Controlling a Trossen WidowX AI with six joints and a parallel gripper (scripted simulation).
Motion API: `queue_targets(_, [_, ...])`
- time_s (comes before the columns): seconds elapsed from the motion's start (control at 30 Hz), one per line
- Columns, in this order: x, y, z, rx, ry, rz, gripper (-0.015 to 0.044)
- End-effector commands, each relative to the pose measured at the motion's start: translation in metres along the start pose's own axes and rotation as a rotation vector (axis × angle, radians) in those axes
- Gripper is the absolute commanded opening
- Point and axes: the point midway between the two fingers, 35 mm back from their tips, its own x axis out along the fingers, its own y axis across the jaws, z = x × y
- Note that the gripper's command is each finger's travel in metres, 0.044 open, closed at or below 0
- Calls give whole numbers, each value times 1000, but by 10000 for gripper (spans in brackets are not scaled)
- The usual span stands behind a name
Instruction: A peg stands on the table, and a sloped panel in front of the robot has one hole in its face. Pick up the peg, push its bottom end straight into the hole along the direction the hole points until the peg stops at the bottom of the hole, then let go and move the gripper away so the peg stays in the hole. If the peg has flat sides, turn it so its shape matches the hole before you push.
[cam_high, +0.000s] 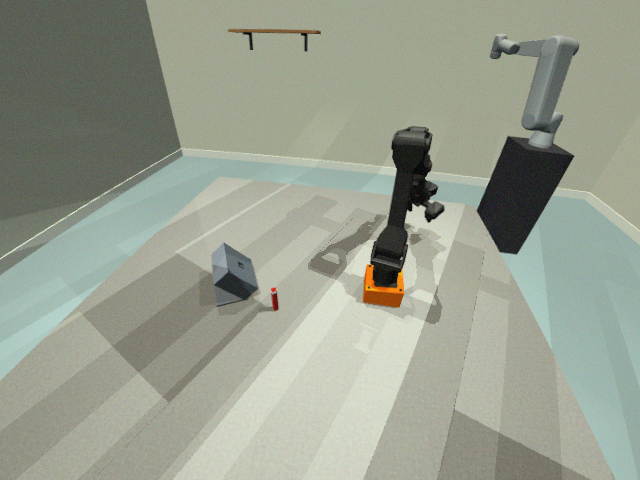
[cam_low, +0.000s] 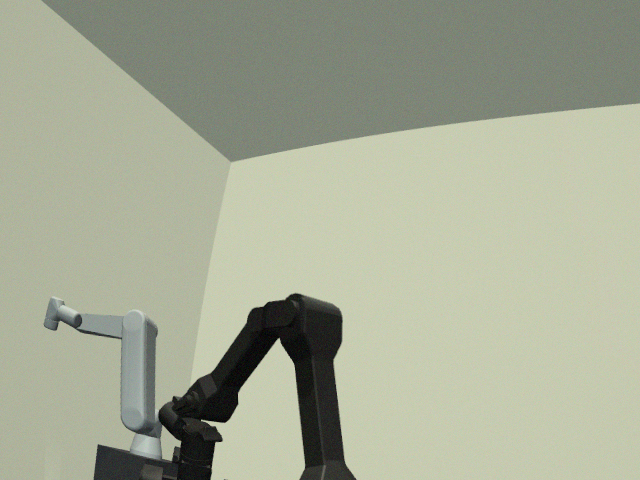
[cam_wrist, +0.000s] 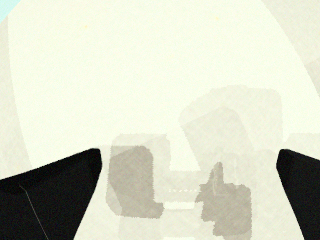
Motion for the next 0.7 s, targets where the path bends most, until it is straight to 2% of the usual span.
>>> queue_targets(0.0, [0, 14, -15, -27, 21, 22, 440])
queue_targets(0.67, [-35, 90, -65, -74, 34, 169, 440])
